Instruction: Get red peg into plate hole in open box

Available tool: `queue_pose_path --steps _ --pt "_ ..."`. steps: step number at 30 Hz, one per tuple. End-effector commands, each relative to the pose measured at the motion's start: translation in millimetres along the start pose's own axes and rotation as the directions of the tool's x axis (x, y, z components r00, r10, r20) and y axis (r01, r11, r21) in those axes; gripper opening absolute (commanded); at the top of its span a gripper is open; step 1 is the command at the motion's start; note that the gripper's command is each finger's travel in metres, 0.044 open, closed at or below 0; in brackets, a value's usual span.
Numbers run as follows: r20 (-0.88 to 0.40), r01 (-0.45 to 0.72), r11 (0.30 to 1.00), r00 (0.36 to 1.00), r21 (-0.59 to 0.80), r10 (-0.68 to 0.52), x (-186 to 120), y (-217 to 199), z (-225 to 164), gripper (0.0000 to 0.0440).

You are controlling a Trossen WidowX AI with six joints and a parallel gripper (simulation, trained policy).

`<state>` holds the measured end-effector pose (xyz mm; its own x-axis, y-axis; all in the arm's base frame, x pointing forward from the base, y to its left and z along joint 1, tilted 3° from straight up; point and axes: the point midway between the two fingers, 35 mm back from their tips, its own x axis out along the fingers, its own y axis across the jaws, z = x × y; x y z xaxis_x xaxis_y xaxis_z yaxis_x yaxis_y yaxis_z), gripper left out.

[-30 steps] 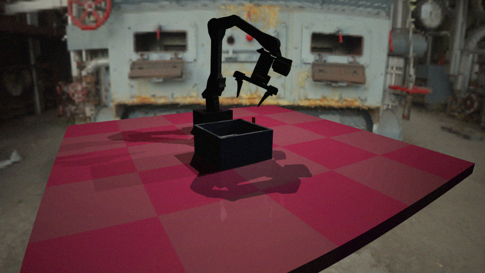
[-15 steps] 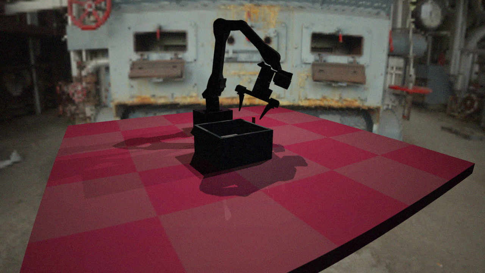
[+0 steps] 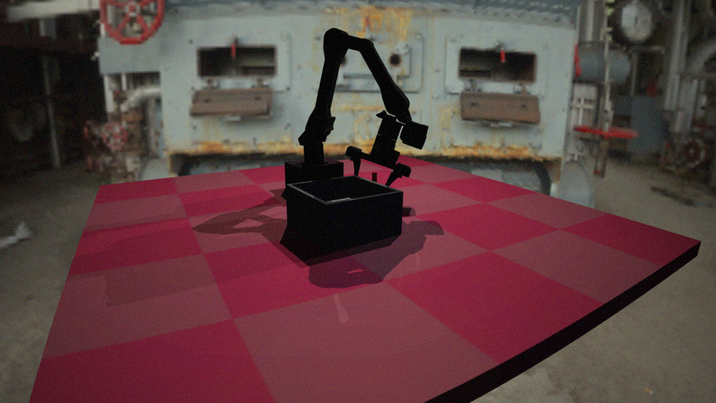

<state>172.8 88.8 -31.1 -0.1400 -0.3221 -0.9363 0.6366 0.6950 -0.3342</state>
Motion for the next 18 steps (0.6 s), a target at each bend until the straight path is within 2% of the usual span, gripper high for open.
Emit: queue_pose_path --steps 1,12,13,18 --pt "0.001 0.018 1.0 1.0 -0.003 -0.018 13.8 -1.7 -2.3 0.0298" --pt "-0.029 0.091 0.996 0.995 -0.02 -0.091 30.3 -11.0 -10.2 0.0013" --pt "-0.031 0.1 0.995 0.994 -0.025 -0.101 30.6 -12.2 -10.8 0.0" --pt "0.018 0.105 0.994 0.994 -0.033 -0.105 17.0 -12.1 1.9 0.0"
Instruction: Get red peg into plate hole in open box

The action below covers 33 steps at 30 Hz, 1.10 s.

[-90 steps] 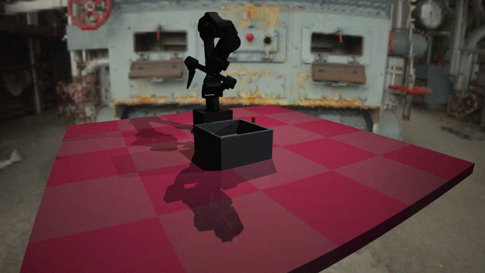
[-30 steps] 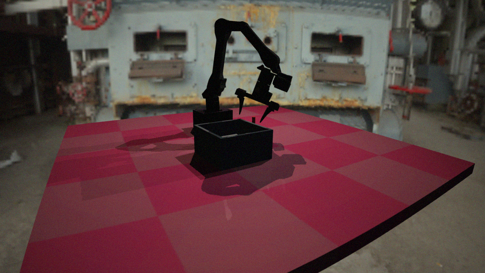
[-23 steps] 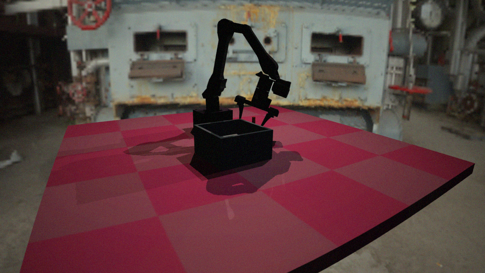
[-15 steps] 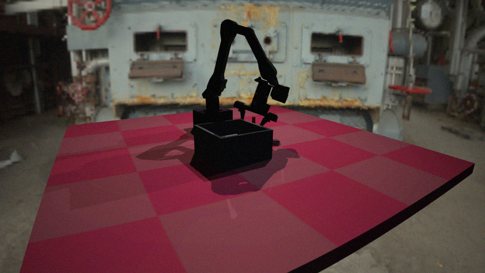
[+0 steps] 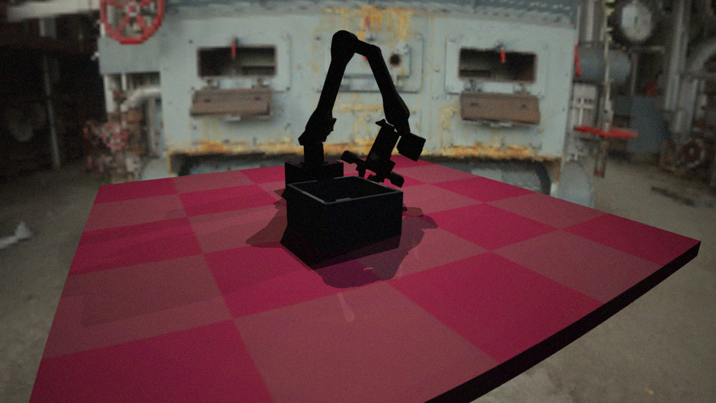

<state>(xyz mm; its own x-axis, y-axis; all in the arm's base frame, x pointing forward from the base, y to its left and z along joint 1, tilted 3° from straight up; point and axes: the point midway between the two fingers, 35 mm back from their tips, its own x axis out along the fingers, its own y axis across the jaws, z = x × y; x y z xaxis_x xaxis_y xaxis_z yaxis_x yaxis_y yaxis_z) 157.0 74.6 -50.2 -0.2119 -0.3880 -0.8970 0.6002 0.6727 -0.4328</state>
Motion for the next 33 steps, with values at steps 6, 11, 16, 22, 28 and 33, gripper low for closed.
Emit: queue_pose_path --steps 6,11,16,22,28,33 --pt "0.06 0.009 1.0 0.998 -0.018 -0.008 -28.7 -5.3 17.9 0.0" --pt "0.087 0.014 1.0 0.996 -0.021 -0.013 -47.9 -12.4 28.3 0.0" --pt "0.111 0.015 1.0 0.994 -0.013 -0.013 -68.2 -19.3 40.7 0.0" --pt "0.136 -0.001 1.0 0.991 0.027 -0.003 -90.9 -25.5 58.8 0.0" --pt "0.151 -0.018 0.995 0.989 0.094 0.004 -106.5 -32.4 80.4 0.0" --pt "0.16 -0.04 0.986 0.987 0.16 0.014 -112.1 -37.1 101.7 0.0"
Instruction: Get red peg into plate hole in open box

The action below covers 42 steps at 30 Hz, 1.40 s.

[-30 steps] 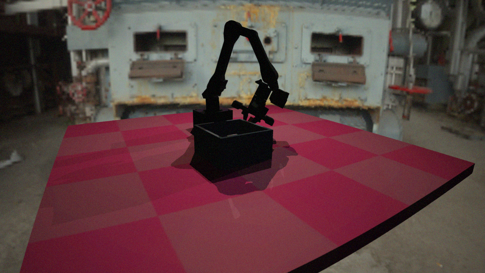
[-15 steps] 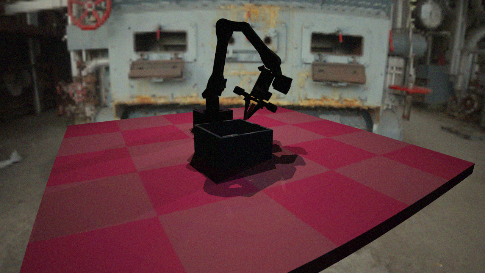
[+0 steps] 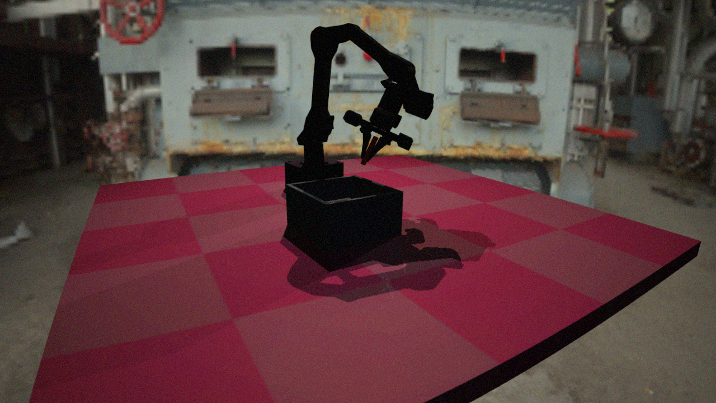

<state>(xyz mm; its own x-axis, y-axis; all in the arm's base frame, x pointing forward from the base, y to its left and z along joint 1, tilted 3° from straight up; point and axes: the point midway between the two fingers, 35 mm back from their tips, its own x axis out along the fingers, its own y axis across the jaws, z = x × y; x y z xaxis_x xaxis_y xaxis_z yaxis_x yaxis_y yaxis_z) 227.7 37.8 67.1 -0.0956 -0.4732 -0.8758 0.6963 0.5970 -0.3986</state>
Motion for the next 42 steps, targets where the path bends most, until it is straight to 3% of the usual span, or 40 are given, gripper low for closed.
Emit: queue_pose_path --steps 1,22,42 --pt "0.015 -0.016 0.999 1.0 0.051 0.015 -4.3 -2.4 19.2 0.0" --pt "-0.005 -0.057 0.968 0.998 0.246 0.059 28.6 -14.2 109.2 0.0" --pt "-0.051 -0.174 0.965 0.981 0.198 0.187 92.8 -6.6 165.7 0.0007"
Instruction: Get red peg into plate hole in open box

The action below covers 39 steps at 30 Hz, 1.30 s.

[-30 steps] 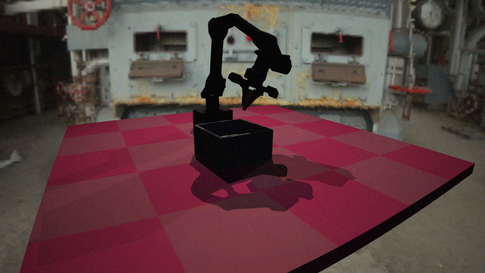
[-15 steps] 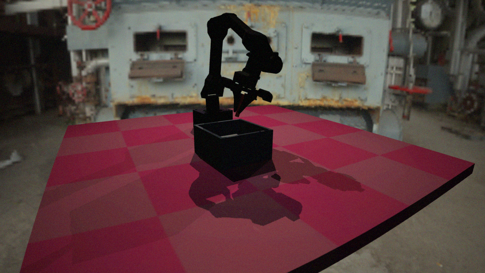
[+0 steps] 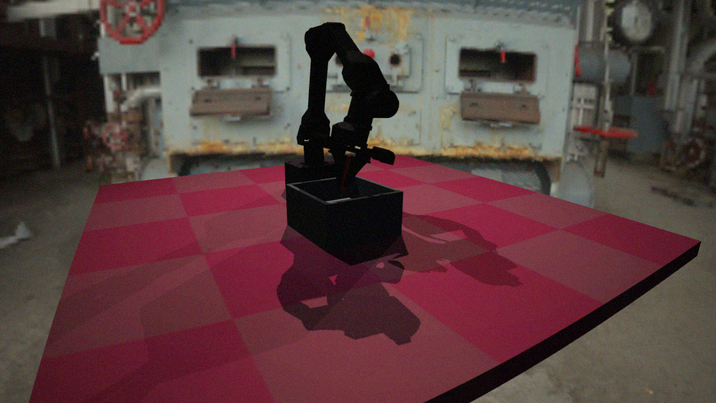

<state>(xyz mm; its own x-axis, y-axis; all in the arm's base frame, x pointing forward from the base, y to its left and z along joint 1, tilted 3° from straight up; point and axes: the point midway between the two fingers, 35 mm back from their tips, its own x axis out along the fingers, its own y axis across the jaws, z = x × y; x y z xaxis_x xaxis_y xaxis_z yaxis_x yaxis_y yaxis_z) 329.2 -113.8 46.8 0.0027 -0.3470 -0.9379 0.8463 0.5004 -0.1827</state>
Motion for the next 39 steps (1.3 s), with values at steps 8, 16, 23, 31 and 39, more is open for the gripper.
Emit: queue_pose_path --steps 8,16,23,31,39 --pt "-0.091 -0.044 0.994 0.995 -0.098 0.035 40.2 6.8 -1.0 0.0163" --pt "-0.121 -0.112 0.988 0.988 -0.104 0.099 42.0 24.1 20.4 0.0347" --pt "-0.138 -0.205 0.973 0.972 -0.106 0.19 29.9 51.5 41.0 0.044" --pt "-0.126 -0.292 0.95 0.952 -0.113 0.278 13.4 75.8 58.8 0.044" --pt "-0.126 -0.293 0.95 0.952 -0.113 0.278 13.3 75.9 58.9 0.044"
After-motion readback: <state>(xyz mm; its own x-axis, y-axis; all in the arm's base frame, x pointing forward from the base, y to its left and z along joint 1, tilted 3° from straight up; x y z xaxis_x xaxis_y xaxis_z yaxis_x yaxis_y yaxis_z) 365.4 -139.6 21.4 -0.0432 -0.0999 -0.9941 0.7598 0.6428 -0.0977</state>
